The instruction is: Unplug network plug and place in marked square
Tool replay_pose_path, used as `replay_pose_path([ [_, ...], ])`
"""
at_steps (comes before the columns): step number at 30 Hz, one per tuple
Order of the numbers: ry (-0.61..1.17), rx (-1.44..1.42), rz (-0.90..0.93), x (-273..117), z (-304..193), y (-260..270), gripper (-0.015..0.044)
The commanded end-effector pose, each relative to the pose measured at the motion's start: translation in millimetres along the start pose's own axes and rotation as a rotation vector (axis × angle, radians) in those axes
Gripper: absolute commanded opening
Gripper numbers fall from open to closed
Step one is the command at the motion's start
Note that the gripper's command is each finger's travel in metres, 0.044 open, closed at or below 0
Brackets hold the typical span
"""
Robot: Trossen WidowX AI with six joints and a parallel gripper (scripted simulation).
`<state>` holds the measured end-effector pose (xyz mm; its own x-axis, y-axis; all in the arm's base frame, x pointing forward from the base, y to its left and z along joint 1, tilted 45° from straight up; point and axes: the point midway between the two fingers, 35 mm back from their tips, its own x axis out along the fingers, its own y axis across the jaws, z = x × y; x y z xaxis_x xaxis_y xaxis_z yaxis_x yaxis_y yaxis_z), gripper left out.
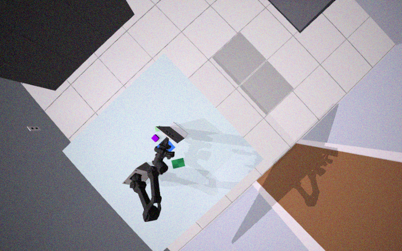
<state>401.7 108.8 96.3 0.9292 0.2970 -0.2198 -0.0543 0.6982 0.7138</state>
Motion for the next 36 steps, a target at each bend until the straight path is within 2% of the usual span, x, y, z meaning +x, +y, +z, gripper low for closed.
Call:
replay_pose_path([
  [1, 0.004, -0.004, 0.001, -3, -1, 0, 0.0],
  [36, 0.005, -0.003, 0.0, -22, -8, 0, 0.0],
])
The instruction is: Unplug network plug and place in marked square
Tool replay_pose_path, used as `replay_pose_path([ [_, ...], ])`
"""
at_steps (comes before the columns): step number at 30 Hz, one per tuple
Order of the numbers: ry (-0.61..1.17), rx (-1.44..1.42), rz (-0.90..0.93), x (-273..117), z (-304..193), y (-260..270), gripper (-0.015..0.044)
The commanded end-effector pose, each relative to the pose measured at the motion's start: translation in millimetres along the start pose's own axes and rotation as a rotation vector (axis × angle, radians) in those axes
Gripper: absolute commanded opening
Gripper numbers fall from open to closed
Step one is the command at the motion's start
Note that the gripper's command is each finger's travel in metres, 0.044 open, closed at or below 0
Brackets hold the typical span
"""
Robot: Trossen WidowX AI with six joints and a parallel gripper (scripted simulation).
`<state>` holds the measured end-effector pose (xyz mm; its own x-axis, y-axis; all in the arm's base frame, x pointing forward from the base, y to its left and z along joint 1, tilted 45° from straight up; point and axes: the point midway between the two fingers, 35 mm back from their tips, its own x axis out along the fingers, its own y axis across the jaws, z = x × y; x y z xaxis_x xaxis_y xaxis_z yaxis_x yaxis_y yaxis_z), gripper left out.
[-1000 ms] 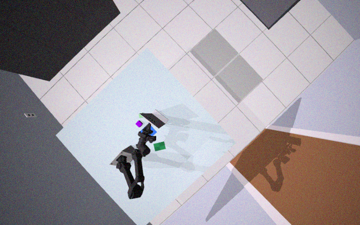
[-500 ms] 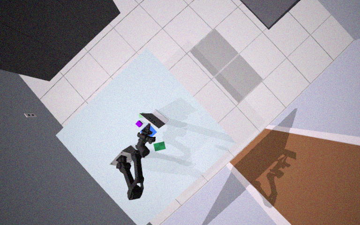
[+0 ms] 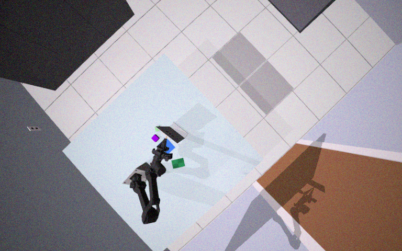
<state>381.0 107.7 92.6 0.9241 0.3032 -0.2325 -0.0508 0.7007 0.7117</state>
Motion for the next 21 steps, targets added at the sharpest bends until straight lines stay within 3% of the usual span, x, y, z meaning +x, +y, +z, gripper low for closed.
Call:
replay_pose_path([
  [1, -0.009, -0.001, 0.005, -4, 1, 2, 0.0],
  [21, -0.008, -0.001, 0.004, -14, -7, 2, 0.0],
])
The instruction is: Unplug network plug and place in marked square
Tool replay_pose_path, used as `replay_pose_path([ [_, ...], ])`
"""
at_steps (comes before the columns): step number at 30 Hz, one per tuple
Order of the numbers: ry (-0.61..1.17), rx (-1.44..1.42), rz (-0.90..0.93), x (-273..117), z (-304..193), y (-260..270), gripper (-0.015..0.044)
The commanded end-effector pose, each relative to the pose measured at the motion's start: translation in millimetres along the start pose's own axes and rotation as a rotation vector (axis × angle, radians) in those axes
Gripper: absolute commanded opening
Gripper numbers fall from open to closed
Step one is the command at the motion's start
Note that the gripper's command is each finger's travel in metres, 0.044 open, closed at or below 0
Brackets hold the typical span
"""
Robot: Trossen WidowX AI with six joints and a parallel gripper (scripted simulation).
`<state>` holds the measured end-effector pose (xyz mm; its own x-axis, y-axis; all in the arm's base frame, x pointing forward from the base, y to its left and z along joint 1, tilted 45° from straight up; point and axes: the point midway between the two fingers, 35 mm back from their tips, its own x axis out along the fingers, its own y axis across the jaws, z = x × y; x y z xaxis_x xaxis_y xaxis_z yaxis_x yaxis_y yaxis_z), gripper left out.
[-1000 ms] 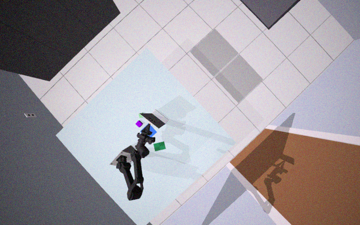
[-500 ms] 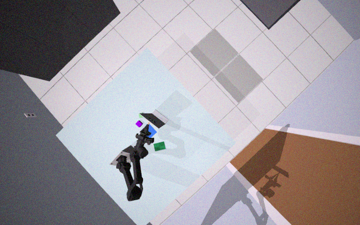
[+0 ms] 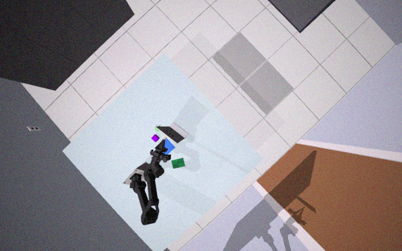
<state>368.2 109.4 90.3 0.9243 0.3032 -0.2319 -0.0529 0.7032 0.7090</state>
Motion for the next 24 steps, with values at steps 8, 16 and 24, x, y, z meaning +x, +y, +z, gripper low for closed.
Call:
replay_pose_path([
  [8, -0.008, 0.003, 0.004, -7, -2, 2, 0.0],
  [16, -0.007, 0.003, 0.003, -12, -5, 2, 0.0],
  [24, -0.007, 0.004, 0.003, -16, -8, 1, 0.0],
])
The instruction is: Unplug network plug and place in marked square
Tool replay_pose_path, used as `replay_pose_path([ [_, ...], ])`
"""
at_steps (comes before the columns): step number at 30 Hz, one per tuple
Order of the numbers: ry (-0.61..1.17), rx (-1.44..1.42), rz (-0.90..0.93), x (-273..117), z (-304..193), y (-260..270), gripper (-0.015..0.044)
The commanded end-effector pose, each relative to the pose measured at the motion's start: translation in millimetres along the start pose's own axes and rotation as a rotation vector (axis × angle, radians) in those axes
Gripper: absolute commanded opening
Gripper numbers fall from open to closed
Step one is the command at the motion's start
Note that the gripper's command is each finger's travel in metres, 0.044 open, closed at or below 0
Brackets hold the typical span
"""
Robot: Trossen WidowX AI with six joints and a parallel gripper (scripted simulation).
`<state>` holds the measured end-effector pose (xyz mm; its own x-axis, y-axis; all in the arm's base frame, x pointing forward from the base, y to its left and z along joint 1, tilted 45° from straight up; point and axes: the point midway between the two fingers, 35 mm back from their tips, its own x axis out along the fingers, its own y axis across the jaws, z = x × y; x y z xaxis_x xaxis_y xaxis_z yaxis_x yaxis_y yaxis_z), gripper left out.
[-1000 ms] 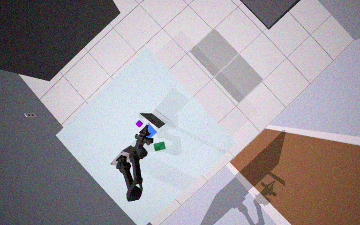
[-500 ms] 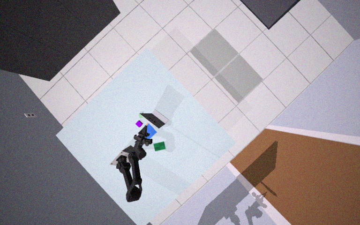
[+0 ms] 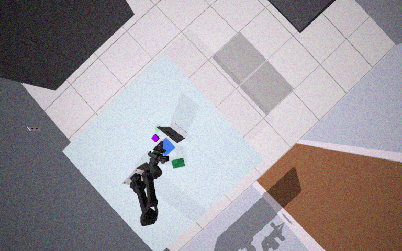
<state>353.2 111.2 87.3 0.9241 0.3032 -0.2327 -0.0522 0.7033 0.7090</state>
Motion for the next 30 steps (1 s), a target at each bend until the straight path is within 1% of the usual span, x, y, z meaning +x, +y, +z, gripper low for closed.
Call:
replay_pose_path([
  [1, -0.008, 0.003, 0.004, -4, 0, 2, 0.0],
  [30, 0.0, 0.001, -0.001, -15, -9, 3, 0.0],
])
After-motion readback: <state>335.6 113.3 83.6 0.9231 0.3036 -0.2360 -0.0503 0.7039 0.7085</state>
